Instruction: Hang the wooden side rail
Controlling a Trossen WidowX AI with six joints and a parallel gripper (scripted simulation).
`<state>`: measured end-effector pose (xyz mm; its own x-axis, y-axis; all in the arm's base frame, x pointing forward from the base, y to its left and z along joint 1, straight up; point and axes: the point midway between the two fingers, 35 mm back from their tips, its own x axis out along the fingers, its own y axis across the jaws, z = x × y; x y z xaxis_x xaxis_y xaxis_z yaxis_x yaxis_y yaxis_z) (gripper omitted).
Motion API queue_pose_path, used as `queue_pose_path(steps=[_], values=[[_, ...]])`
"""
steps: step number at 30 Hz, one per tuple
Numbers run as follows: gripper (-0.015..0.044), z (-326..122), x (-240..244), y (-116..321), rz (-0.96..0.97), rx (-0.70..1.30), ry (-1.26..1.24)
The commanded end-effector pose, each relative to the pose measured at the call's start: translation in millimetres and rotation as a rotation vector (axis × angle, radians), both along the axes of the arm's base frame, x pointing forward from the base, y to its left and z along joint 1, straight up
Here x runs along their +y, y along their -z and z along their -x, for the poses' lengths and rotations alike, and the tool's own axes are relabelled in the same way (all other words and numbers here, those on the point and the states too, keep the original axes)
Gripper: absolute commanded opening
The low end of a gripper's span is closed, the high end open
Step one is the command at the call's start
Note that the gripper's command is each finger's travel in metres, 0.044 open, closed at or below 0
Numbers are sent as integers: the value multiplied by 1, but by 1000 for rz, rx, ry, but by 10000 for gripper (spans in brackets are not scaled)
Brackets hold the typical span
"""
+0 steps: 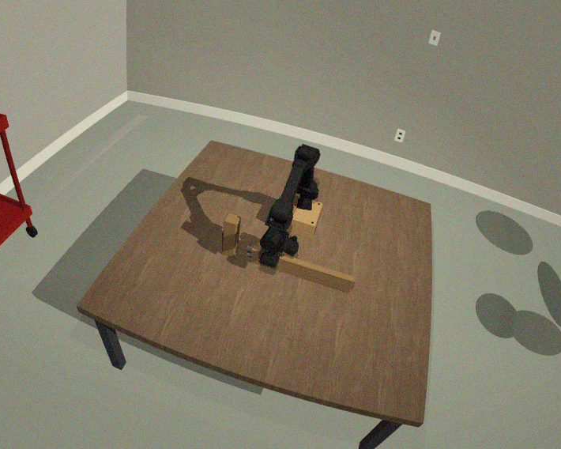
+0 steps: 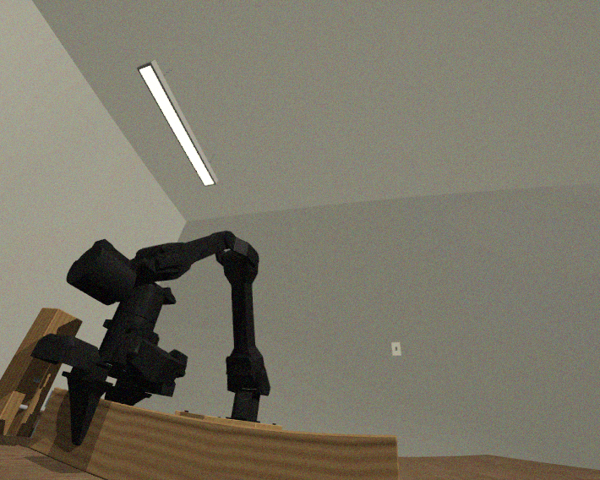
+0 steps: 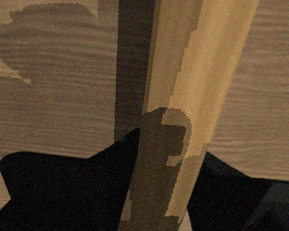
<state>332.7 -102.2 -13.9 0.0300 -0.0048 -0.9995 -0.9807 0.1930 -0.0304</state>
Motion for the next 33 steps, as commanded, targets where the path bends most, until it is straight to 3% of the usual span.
queue_pose_path(steps=[1,33], values=[[0,0,0,-2,1,0,-15],[0,0,0,-7,1,0,-15]])
